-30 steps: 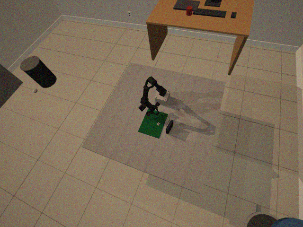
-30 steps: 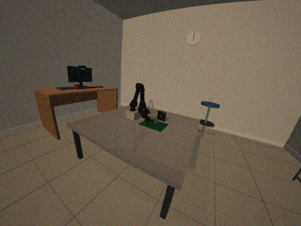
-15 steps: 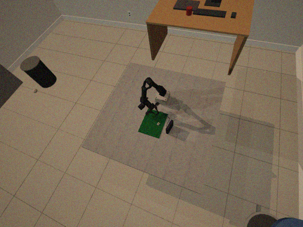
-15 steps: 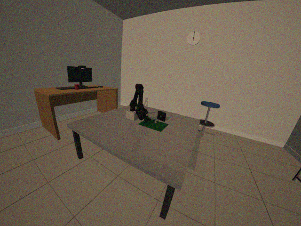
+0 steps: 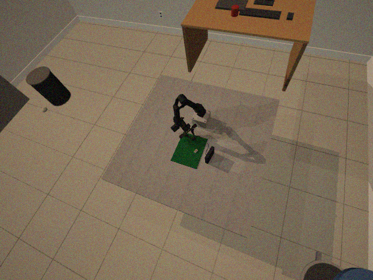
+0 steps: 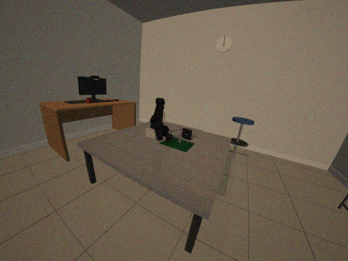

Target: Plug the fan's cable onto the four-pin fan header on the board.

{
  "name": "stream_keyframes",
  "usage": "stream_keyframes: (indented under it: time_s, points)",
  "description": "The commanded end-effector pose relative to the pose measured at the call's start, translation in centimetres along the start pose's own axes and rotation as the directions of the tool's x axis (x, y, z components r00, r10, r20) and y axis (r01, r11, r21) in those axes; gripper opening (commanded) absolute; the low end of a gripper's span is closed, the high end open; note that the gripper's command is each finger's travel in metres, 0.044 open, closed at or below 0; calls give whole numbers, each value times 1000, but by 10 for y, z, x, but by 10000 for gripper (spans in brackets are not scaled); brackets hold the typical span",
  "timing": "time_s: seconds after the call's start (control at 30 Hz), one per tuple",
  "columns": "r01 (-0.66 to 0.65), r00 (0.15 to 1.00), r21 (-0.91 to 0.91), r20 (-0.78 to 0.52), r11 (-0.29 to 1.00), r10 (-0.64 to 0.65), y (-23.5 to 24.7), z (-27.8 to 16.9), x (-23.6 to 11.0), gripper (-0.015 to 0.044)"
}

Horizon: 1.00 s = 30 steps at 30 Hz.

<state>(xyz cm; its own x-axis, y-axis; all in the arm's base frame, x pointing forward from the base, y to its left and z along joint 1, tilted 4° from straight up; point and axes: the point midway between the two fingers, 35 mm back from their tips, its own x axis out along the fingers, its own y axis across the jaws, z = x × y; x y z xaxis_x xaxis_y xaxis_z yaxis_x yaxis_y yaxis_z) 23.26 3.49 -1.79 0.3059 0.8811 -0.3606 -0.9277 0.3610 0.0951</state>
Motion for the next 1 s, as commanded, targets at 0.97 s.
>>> stream_keyframes:
  time_s: [0.97]
  points:
    - [205, 953, -58, 238, 977, -186, -7, 9, -22, 0]
